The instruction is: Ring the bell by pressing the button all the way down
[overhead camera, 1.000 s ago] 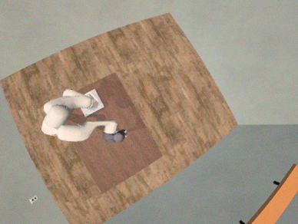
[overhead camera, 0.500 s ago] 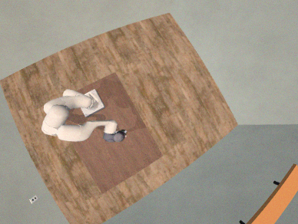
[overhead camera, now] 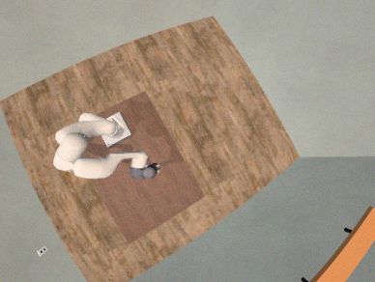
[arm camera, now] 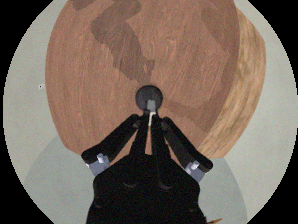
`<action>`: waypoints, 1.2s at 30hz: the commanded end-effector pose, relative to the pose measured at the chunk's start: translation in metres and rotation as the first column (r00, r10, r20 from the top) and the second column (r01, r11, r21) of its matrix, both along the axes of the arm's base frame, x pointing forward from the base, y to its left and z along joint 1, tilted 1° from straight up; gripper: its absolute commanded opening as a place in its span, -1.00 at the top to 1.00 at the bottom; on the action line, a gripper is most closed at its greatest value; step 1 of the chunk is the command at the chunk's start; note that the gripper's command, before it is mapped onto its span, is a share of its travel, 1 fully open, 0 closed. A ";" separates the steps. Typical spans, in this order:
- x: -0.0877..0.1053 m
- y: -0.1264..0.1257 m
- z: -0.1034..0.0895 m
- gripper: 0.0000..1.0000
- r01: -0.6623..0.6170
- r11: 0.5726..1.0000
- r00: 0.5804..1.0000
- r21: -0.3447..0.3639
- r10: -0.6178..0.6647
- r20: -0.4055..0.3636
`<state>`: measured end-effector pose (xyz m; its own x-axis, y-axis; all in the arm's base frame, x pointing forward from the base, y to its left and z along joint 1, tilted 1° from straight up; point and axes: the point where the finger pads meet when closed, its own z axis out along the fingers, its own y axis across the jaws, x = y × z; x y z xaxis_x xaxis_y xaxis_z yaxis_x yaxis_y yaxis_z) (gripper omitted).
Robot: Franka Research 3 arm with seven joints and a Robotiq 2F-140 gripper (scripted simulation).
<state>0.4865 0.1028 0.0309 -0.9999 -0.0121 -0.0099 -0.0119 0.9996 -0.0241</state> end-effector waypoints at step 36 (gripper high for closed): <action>0.001 0.002 -0.003 1.00 0.005 1.000 1.000 0.003 -0.005 0.005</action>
